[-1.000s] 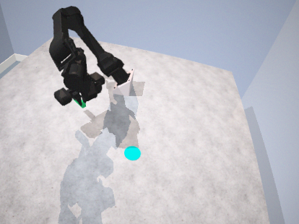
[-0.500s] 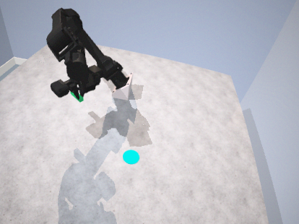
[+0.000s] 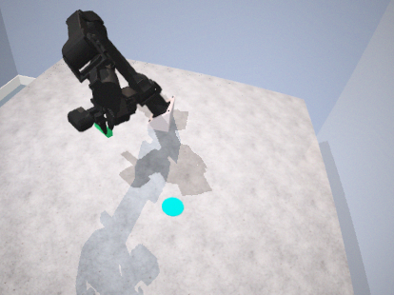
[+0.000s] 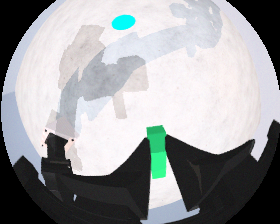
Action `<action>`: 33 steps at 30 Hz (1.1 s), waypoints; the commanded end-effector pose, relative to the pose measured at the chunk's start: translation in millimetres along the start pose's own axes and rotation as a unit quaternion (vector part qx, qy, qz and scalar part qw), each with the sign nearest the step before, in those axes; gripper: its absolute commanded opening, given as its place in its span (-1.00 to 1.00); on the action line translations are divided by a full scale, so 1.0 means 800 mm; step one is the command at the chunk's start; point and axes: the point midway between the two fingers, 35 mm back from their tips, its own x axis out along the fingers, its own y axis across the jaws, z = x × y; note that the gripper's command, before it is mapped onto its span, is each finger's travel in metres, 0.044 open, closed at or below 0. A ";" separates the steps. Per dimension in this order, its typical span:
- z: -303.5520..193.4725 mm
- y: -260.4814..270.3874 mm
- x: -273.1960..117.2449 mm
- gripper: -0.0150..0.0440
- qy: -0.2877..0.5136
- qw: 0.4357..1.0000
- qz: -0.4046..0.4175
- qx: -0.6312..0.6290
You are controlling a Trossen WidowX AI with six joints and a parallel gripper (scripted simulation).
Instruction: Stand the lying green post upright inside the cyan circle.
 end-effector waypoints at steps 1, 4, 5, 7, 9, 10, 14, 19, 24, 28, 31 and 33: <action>0.016 -0.004 -0.003 -0.42 0.001 1.000 0.003 -0.003; 0.026 -0.006 -0.006 -0.42 0.000 1.000 0.003 -0.005; 0.030 -0.007 -0.006 -0.42 0.000 1.000 0.003 -0.006; 0.037 -0.008 -0.008 -0.42 0.000 1.000 0.003 -0.008; 0.044 -0.009 -0.009 -0.42 -0.001 1.000 0.003 -0.009; 0.048 -0.010 -0.010 -0.42 -0.001 1.000 0.003 -0.010; 0.062 -0.012 -0.013 -0.42 -0.002 1.000 0.003 -0.013; 0.081 -0.013 -0.016 -0.42 -0.002 1.000 0.004 -0.017; 0.100 -0.013 -0.018 -0.42 -0.003 1.000 0.004 -0.021; 0.115 -0.013 -0.020 -0.42 -0.003 1.000 0.004 -0.024; 0.127 -0.012 -0.021 -0.42 -0.003 1.000 0.004 -0.027; 0.135 -0.011 -0.021 -0.42 -0.003 1.000 0.004 -0.028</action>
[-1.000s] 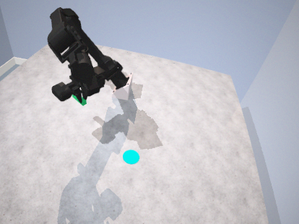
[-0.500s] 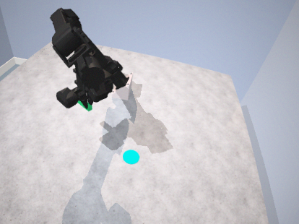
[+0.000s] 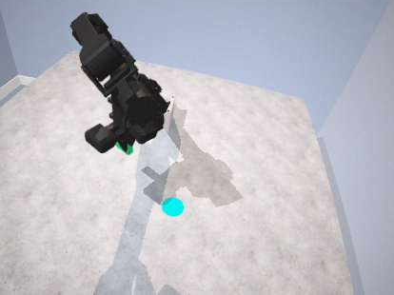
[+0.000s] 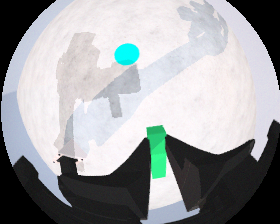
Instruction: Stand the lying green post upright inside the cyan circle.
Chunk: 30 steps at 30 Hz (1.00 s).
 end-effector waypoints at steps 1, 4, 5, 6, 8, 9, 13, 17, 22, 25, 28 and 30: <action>0.018 0.001 0.000 -0.42 0.002 1.000 0.003 -0.003; 0.030 0.002 0.000 -0.42 0.002 1.000 0.003 -0.005; 0.034 0.002 0.000 -0.42 0.002 1.000 0.003 -0.006; 0.038 0.003 0.000 -0.42 0.002 1.000 0.003 -0.006; 0.046 0.003 0.000 -0.42 0.001 1.000 0.003 -0.008; 0.050 0.004 0.000 -0.42 0.001 1.000 0.003 -0.009; 0.065 0.006 0.000 -0.42 0.001 1.000 0.003 -0.012; 0.081 0.009 0.000 -0.42 0.001 1.000 0.003 -0.015; 0.101 0.014 0.001 -0.42 0.002 1.000 0.002 -0.019; 0.112 0.017 0.002 -0.42 0.002 1.000 0.002 -0.021; 0.124 0.021 0.003 -0.42 0.002 1.000 0.002 -0.023; 0.132 0.024 0.004 -0.42 0.002 1.000 0.002 -0.025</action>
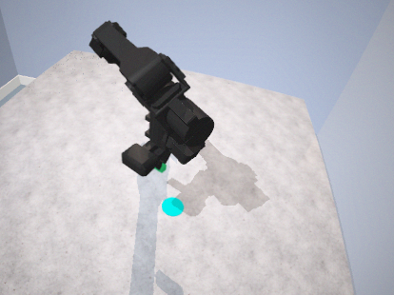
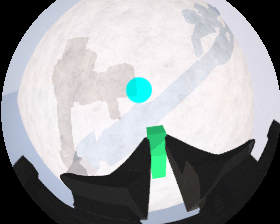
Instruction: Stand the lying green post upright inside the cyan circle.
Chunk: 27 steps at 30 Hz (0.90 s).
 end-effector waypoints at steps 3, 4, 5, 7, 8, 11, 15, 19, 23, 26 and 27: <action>0.026 0.008 0.005 -0.42 0.003 1.000 0.002 -0.004; 0.030 0.009 0.006 -0.42 0.003 1.000 0.002 -0.005; 0.034 0.011 0.006 -0.42 0.003 1.000 0.002 -0.005; 0.042 0.013 0.008 -0.42 0.003 1.000 0.002 -0.007; 0.046 0.015 0.008 -0.42 0.003 1.000 0.002 -0.008; 0.051 0.017 0.009 -0.42 0.003 1.000 0.002 -0.009; 0.052 0.017 0.011 -0.42 -0.001 1.000 0.006 -0.008; 0.052 0.018 0.014 -0.42 -0.011 1.000 0.016 -0.005; 0.053 0.019 0.017 -0.42 -0.023 0.999 0.026 -0.002; 0.054 0.020 0.020 -0.42 -0.031 0.999 0.033 0.000; 0.054 0.020 0.021 -0.42 -0.034 0.999 0.035 0.001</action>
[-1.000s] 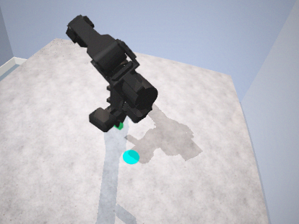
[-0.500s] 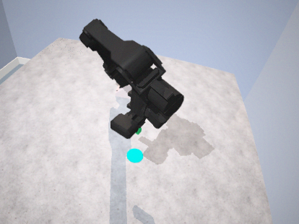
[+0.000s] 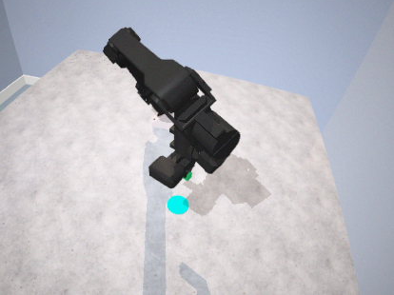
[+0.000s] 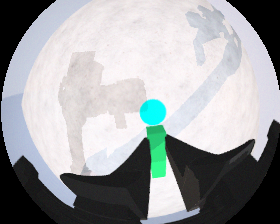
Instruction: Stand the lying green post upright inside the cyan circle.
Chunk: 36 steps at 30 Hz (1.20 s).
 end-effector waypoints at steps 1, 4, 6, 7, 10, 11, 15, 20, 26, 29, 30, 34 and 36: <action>-0.002 0.000 0.002 -0.42 -0.013 1.000 0.011 0.002; -0.002 0.001 0.005 -0.42 -0.021 1.000 0.018 0.004; -0.001 0.001 0.006 -0.42 -0.027 0.999 0.022 0.005; -0.001 0.001 0.007 -0.42 -0.030 0.999 0.024 0.006; 0.000 0.001 0.009 -0.42 -0.039 0.999 0.030 0.007; 0.000 0.001 0.010 -0.42 -0.042 0.999 0.033 0.008; 0.001 0.002 0.012 -0.42 -0.055 0.998 0.041 0.010; 0.002 0.002 0.016 -0.42 -0.071 0.996 0.050 0.013; 0.003 0.002 0.019 -0.42 -0.090 0.994 0.061 0.015; 0.003 0.003 0.021 -0.42 -0.100 0.993 0.066 0.017; 0.004 0.003 0.021 -0.42 -0.103 0.992 0.068 0.017; 0.004 0.003 0.023 -0.42 -0.116 0.990 0.074 0.019; 0.005 0.003 0.024 -0.42 -0.123 0.989 0.077 0.019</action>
